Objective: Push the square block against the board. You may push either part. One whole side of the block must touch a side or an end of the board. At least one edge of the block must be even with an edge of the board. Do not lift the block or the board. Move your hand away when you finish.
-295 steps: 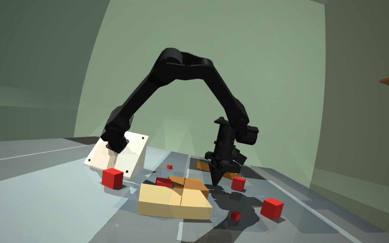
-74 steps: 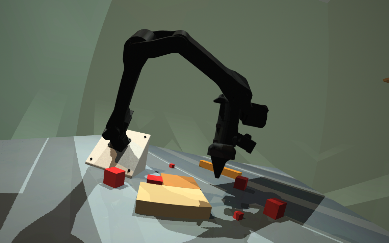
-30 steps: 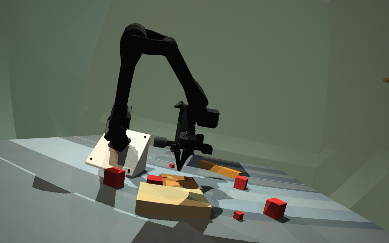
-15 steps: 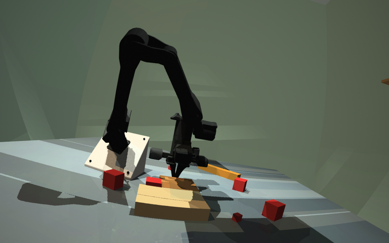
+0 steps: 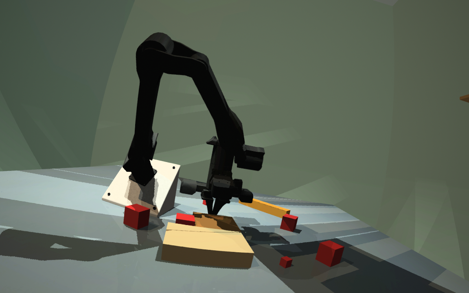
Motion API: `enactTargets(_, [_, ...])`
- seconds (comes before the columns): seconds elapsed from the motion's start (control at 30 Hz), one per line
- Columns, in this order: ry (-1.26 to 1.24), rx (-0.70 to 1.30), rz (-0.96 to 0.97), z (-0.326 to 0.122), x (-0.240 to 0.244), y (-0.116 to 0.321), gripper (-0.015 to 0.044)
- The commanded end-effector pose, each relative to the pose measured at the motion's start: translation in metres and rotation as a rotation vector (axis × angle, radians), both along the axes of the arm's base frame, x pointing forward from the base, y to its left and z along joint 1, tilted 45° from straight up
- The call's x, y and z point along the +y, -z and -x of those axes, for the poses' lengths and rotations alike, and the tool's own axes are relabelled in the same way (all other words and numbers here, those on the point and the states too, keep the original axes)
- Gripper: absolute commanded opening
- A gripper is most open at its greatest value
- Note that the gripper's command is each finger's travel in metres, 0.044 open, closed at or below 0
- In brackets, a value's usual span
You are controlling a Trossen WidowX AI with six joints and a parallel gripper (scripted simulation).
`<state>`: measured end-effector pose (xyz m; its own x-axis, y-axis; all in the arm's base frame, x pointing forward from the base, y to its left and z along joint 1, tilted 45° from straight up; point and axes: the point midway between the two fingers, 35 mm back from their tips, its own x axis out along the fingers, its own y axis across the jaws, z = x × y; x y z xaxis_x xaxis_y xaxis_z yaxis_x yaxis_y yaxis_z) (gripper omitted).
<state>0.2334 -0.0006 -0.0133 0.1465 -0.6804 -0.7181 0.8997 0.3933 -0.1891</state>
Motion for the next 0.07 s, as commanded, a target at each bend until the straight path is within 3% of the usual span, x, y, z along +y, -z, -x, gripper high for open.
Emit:
enactTargets(0.0, [-0.005,-0.003,0.005,-0.0004,0.0025,0.0014,0.0000])
enactTargets(0.03, [-0.005,-0.003,0.005,0.0002,0.0036,0.0026,0.0000])
